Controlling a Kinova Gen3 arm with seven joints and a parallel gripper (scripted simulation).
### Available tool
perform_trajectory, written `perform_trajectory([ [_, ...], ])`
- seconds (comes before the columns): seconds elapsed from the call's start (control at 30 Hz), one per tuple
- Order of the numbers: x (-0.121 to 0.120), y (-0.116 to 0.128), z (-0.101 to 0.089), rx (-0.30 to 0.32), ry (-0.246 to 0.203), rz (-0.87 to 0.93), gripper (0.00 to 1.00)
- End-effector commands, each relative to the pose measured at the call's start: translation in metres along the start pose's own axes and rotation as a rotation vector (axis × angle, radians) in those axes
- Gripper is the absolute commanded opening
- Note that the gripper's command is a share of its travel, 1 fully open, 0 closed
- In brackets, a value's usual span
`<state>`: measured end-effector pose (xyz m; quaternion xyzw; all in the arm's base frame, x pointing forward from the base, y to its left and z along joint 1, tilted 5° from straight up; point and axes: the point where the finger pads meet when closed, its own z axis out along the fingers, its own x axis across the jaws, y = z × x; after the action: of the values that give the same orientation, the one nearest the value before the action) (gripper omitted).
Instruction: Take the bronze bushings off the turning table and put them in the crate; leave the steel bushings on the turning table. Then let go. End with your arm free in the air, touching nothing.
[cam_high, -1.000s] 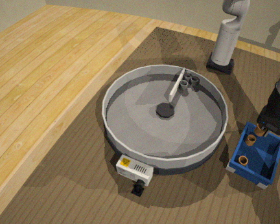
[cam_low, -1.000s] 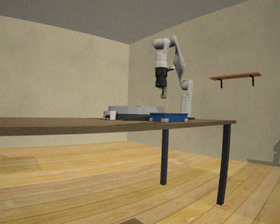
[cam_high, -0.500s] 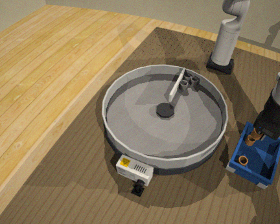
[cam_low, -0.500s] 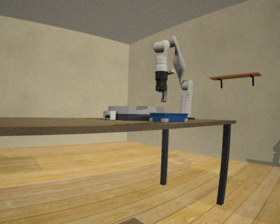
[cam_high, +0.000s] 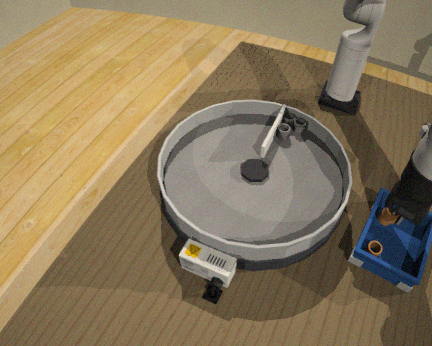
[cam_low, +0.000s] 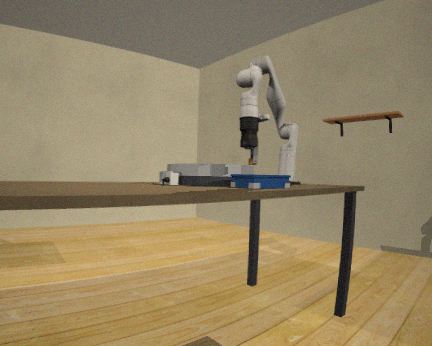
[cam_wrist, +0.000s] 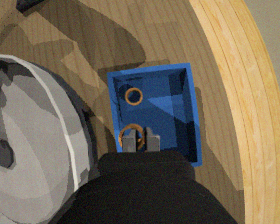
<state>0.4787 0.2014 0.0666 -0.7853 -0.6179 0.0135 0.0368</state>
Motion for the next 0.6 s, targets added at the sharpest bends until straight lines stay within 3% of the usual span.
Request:
perform_trajectory([
  [0.0, 0.0, 0.0, -0.001, -0.002, 0.001, 0.0, 0.0],
  [0.17, 0.001, 0.0, 0.028, 0.0, 0.001, -0.001, 0.0],
  [0.57, 0.001, 0.0, 0.028, 0.0, 0.001, -0.001, 0.0],
])
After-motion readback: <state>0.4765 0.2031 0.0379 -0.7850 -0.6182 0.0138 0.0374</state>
